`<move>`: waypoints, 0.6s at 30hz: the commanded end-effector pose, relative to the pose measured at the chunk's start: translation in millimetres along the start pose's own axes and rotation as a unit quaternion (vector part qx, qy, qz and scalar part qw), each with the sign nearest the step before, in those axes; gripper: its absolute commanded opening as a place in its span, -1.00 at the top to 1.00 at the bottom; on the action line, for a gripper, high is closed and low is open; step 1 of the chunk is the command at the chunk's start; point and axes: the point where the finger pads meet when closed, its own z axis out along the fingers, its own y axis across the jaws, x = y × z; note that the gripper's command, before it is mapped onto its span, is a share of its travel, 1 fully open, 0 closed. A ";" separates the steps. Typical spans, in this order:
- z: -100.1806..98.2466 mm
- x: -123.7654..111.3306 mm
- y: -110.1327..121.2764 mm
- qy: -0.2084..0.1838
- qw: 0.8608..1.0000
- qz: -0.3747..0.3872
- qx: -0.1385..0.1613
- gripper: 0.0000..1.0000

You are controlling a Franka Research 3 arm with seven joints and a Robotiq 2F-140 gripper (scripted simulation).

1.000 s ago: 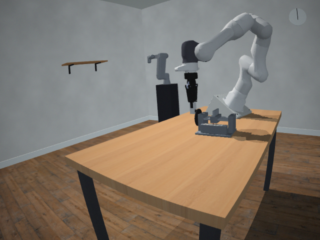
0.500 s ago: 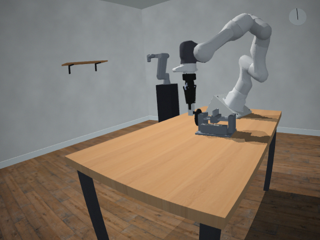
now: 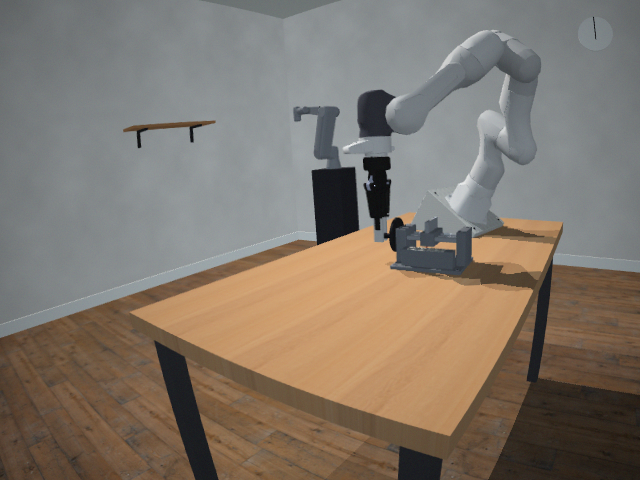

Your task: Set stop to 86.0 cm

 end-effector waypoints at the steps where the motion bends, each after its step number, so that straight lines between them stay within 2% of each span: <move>1: 17.2 -0.3 2.3 0.000 1.000 -0.001 -0.001 0.92; 8: 34.0 -0.3 15.9 0.000 1.000 -0.001 -0.001 0.92; 18: 39.7 -0.2 32.5 0.000 1.000 -0.001 -0.001 0.92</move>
